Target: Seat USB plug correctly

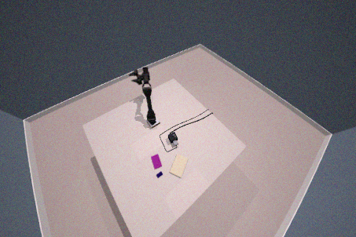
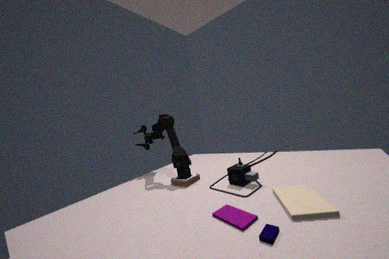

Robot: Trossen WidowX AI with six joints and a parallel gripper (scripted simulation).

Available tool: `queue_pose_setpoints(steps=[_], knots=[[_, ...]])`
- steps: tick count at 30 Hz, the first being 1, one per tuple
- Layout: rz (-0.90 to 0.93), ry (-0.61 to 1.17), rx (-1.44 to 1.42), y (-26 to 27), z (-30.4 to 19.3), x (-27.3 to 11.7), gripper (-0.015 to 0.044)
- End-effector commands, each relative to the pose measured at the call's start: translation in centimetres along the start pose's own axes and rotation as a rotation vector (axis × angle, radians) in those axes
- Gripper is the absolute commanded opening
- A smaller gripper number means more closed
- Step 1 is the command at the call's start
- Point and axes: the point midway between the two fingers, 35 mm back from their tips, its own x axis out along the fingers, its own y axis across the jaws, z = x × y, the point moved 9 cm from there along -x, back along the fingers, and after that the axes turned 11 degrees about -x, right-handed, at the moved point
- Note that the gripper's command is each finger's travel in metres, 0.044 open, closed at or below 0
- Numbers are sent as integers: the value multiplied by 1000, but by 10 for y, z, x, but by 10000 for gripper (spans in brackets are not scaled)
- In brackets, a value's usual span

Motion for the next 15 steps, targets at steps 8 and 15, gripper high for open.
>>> queue_pose_setpoints(steps=[8, 15], knots=[[243, 320, 159, 3, 4, -106, 440], [419, 742, 491, -4, 49, -243, 440]])
